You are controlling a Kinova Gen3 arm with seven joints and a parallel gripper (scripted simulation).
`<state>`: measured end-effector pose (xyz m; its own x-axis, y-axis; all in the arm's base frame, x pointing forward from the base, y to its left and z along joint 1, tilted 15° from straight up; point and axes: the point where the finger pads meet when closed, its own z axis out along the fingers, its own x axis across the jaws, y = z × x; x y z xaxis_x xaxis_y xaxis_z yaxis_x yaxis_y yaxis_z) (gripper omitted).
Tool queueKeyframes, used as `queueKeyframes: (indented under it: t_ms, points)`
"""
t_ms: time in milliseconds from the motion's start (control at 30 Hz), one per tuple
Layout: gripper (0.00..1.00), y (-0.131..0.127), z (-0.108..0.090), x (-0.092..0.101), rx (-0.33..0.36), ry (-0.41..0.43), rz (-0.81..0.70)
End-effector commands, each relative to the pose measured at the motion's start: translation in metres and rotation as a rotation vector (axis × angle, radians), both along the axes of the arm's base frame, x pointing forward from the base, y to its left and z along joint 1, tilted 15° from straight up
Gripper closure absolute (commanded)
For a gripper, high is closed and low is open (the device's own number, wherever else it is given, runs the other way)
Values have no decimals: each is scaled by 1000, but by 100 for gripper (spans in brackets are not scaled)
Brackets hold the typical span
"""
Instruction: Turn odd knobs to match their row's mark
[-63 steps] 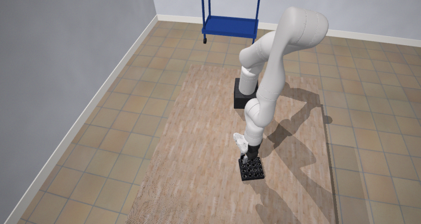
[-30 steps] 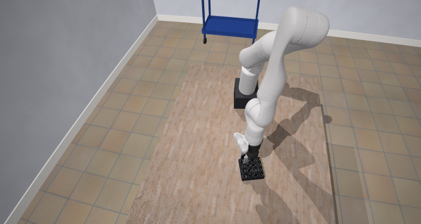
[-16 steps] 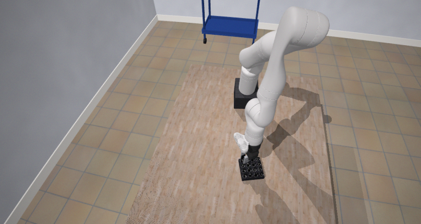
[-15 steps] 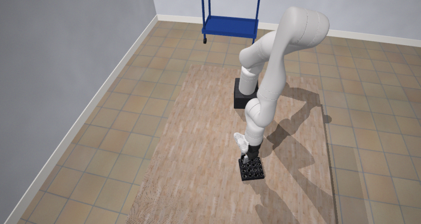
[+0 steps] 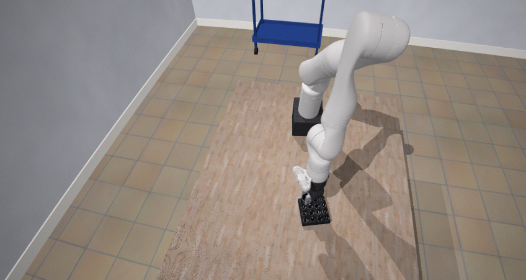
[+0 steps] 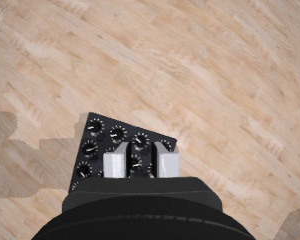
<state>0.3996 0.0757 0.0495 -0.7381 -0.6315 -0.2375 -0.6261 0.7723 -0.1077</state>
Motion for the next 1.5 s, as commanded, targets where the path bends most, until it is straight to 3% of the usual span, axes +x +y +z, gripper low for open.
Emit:
queueKeyframes:
  t_ms: [0,633,1467]
  points:
    - [54,-2,-4,4,-3,-6,-2]
    - [54,-1,-26,10,-3,-5,-2]
    - [54,0,-35,12,-3,-4,-3]
